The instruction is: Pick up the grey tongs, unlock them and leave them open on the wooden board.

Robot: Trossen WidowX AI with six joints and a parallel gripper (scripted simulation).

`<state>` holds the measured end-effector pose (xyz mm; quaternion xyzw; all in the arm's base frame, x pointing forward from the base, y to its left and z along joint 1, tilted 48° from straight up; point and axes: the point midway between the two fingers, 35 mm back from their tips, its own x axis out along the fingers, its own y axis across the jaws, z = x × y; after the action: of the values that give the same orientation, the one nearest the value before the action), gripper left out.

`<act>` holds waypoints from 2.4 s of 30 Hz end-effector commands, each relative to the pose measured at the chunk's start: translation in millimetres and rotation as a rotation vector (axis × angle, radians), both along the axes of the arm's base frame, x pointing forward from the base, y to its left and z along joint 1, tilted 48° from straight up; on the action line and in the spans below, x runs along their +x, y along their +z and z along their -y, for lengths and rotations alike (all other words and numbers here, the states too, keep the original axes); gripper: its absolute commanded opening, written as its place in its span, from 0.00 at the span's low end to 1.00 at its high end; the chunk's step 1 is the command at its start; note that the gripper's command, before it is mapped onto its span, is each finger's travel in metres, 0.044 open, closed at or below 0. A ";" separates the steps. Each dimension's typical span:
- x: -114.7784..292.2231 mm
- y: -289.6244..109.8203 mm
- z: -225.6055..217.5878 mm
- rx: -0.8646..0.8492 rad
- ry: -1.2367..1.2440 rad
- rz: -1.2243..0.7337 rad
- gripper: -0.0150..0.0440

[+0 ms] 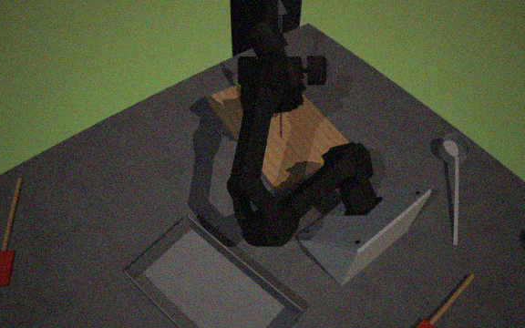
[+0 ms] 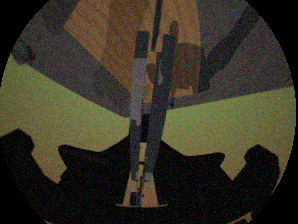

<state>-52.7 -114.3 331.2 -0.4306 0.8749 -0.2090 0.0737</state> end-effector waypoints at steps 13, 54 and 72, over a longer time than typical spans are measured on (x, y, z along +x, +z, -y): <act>1.2 1.1 -0.1 -0.003 -0.001 -0.008 0.00; -23.8 9.2 14.0 0.265 0.160 0.398 0.00; -17.6 9.5 18.9 0.524 0.327 0.553 0.00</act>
<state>-70.9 -132.7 339.6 -0.4537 0.7770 -0.0902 0.4270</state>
